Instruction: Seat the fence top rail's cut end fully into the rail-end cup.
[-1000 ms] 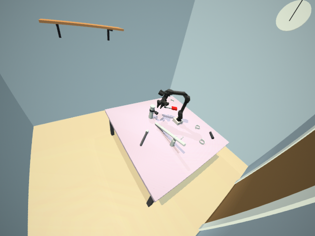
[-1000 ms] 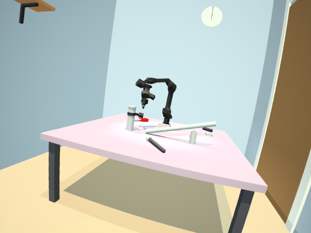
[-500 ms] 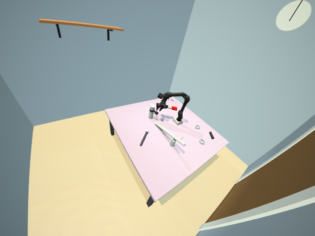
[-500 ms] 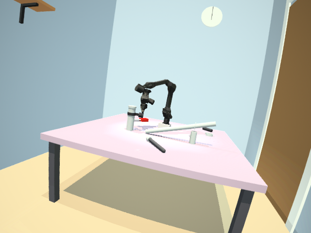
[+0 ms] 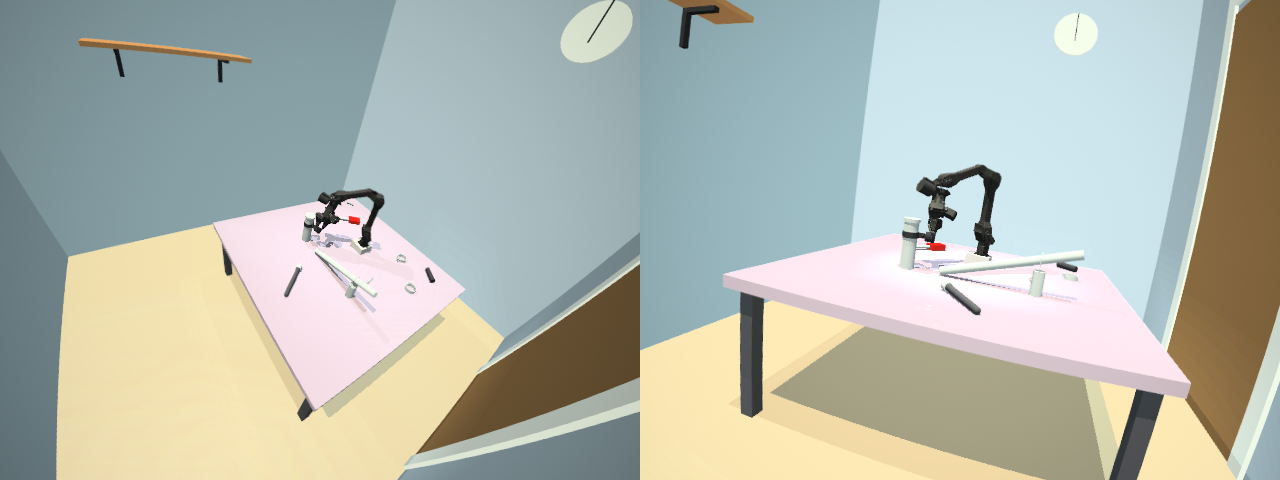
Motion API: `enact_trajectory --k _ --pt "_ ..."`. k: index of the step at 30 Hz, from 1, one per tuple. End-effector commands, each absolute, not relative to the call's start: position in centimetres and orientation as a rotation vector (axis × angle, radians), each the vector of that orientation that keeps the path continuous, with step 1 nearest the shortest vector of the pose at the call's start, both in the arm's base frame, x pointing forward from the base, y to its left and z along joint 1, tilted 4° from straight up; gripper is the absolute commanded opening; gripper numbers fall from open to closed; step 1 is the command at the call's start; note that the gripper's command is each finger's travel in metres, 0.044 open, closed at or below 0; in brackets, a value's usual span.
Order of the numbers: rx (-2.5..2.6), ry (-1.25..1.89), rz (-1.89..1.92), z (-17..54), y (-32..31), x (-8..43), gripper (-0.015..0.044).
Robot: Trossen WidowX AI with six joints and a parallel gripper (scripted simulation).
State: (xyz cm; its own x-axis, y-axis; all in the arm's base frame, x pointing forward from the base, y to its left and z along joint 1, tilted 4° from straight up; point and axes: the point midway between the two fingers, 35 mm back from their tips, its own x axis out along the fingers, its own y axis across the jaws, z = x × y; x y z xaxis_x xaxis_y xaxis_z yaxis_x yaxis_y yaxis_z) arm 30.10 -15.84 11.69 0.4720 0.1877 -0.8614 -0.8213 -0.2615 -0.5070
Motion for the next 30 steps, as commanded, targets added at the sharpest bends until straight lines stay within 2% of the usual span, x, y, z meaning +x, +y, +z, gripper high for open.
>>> enact_trajectory --k 1,28,30 --pt "-1.523 0.582 1.081 10.6 -15.7 30.3 0.044" --pt "-1.523 0.58 1.08 7.7 -14.8 31.7 0.044" --pt "-1.523 0.58 1.08 7.7 -14.8 31.7 0.0387"
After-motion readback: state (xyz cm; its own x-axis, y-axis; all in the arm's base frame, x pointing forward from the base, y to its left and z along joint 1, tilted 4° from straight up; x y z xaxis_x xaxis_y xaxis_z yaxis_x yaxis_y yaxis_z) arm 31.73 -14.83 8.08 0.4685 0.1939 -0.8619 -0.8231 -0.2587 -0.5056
